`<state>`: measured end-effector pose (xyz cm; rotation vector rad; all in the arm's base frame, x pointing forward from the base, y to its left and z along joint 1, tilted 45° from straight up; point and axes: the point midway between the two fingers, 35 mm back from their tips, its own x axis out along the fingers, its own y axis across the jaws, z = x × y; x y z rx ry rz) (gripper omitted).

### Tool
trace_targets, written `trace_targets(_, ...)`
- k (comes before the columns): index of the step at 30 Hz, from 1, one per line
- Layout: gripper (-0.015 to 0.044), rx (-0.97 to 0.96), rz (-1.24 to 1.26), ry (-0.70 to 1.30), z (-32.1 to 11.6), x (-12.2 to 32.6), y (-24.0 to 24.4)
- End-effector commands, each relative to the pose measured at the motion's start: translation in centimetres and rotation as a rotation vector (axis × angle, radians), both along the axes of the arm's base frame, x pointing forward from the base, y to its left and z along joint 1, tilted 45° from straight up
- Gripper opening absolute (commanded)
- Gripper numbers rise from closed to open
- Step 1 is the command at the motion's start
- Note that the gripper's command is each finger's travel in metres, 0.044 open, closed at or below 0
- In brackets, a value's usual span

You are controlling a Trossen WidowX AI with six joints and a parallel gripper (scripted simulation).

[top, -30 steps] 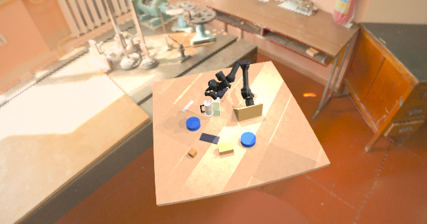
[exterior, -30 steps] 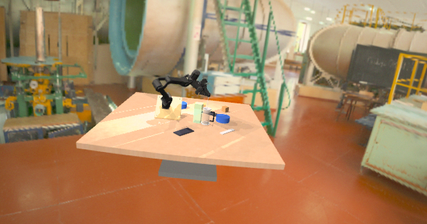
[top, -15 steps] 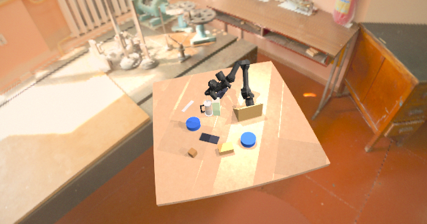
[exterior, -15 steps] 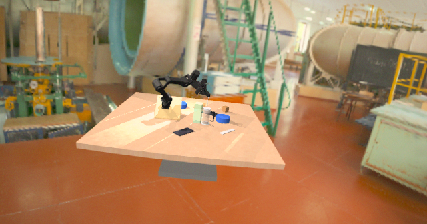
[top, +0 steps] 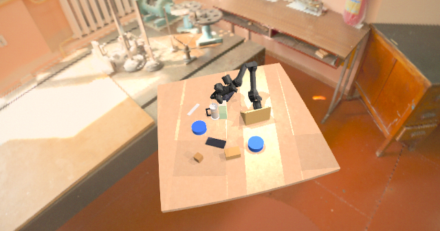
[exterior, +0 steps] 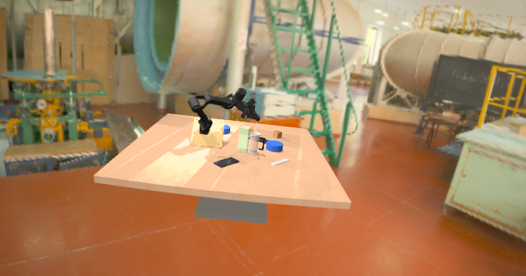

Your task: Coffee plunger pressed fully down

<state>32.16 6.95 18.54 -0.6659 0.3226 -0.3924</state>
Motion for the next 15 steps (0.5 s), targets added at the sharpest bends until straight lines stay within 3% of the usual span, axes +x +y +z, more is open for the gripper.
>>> trace_targets(1,0.0115,-0.008,-0.009,0.026,-1.4,0.1,-0.9)
trace_targets(15,0.0115,-0.008,-0.009,0.026,-3.1,0.5,-2.5)
